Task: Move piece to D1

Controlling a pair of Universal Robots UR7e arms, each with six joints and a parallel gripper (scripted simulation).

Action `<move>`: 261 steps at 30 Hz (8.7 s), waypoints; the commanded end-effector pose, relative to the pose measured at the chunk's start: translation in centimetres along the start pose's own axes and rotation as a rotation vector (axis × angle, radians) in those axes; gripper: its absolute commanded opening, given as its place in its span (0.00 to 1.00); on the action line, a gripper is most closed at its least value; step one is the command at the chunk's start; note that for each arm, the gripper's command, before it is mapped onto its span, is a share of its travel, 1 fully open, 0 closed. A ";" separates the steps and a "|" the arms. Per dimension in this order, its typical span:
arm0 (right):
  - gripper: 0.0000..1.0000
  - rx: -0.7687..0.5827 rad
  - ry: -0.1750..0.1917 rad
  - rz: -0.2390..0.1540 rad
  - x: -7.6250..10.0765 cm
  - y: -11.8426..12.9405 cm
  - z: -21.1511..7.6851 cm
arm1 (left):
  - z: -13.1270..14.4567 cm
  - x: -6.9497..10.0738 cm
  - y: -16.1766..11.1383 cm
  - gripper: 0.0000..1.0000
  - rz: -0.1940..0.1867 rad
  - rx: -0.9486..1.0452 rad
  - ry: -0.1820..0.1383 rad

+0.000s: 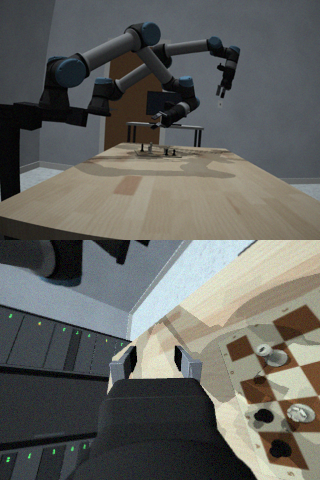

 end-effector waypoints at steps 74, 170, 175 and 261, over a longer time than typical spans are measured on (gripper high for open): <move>1.00 0.000 0.001 -0.001 0.1 0.0 0.0 | 2.2 -9.4 -86.7 1.00 -0.206 2.062 -0.078; 1.00 0.276 0.814 -0.313 -6.2 -2.7 -24.3 | -5.8 -12.6 -90.7 1.00 -0.222 2.301 -0.071; 1.00 0.298 0.910 -0.427 -8.4 -3.9 -27.3 | -5.8 -12.6 -90.7 1.00 -0.222 2.301 -0.071; 1.00 -0.311 1.603 0.761 -9.8 15.1 -0.5 | -5.8 -12.6 -90.7 1.00 -0.222 2.301 -0.071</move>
Point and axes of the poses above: on each arm, the point where the finger pads meet when closed, its own x axis back along the fingers, its own z axis across the jaws, y = z × x, the point moved 5 cm from there along x, back along the fingers, and after that the axes turned 6 degrees about x, right-handed, at the moved point
